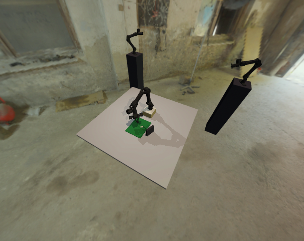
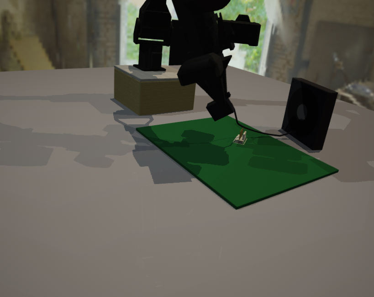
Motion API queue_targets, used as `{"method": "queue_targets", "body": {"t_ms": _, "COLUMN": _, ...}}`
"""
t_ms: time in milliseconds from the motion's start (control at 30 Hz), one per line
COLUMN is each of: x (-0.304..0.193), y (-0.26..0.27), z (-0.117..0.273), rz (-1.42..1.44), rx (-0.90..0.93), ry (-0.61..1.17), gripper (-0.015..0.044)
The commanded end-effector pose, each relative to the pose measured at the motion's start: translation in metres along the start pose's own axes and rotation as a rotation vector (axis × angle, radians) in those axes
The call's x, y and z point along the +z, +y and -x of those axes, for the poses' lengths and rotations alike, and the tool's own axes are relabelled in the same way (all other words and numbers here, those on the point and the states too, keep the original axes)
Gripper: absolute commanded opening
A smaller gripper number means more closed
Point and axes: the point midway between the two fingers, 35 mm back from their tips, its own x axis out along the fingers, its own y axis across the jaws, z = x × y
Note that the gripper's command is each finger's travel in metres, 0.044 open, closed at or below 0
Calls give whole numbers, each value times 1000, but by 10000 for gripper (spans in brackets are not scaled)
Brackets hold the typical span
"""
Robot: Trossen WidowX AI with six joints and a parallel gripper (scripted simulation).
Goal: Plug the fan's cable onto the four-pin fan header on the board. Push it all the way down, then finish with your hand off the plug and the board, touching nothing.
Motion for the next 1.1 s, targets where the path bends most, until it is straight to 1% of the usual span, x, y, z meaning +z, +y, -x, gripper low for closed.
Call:
{"method": "queue_targets", "body": {"t_ms": 0, "x": -3, "y": 0, "z": -4, "rz": -2, "rx": 17, "ry": -51, "gripper": 0}}
{"method": "queue_targets", "body": {"t_ms": 1067, "x": -14, "y": -5, "z": -8, "rz": 15, "rx": 36, "ry": -458, "gripper": 0}}
